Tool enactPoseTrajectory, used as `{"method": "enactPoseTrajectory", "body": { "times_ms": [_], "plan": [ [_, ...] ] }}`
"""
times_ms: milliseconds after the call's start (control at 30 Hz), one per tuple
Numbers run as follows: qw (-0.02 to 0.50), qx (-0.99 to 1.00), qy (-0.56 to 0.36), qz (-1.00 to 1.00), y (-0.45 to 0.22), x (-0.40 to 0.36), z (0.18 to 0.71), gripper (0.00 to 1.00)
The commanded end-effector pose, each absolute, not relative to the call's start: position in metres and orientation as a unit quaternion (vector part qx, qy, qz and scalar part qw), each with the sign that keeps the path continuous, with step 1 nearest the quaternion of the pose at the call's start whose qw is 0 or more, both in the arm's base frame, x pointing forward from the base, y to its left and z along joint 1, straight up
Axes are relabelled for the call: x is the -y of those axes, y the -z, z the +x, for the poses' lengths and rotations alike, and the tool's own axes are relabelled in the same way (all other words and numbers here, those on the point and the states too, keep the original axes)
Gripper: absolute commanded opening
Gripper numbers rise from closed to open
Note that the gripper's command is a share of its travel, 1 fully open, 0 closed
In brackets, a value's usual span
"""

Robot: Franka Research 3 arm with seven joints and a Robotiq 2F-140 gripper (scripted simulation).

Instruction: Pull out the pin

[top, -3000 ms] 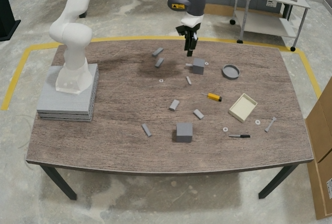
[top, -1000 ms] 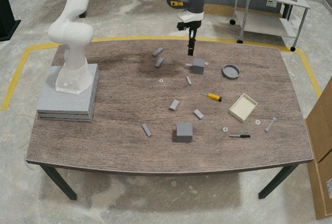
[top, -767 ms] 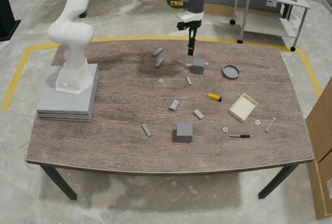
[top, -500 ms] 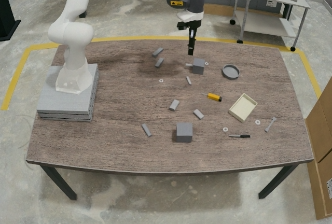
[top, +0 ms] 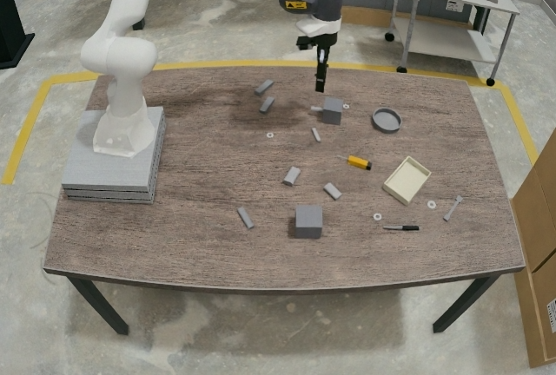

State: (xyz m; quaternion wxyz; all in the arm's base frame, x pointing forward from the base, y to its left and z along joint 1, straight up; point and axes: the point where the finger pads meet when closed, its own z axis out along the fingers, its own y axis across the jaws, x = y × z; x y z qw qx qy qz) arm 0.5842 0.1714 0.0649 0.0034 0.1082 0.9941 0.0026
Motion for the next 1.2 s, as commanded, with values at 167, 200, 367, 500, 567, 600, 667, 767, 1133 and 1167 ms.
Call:
{"method": "enactPoseTrajectory", "body": {
  "times_ms": [167,200,367,500,567,600,667,767,1133,1167],
  "plan": [
    [0.008,-0.995,-0.002,0.101,-0.0669,-0.1716,0.5866,0.33],
    [0.008,-0.995,-0.002,0.100,-0.0670,-0.1717,0.5866,0.33],
    [0.009,-0.995,-0.002,0.099,-0.0673,-0.1723,0.5868,0.33],
    [0.009,-0.995,-0.002,0.099,-0.0674,-0.1725,0.5869,0.33],
    [0.009,-0.995,-0.003,0.100,-0.0675,-0.1729,0.5868,0.33],
    [0.009,-0.995,-0.003,0.100,-0.0676,-0.1732,0.5868,0.33],
    [0.009,-0.995,-0.003,0.100,-0.0677,-0.1736,0.5868,0.33],
    [0.009,-0.995,-0.004,0.100,-0.0683,-0.1749,0.5868,0.33],
    [0.007,-0.995,-0.003,0.097,-0.0679,-0.1752,0.5855,0.33],
    [0.006,-0.995,-0.003,0.097,-0.0678,-0.1753,0.5851,0.33]
  ]
}}
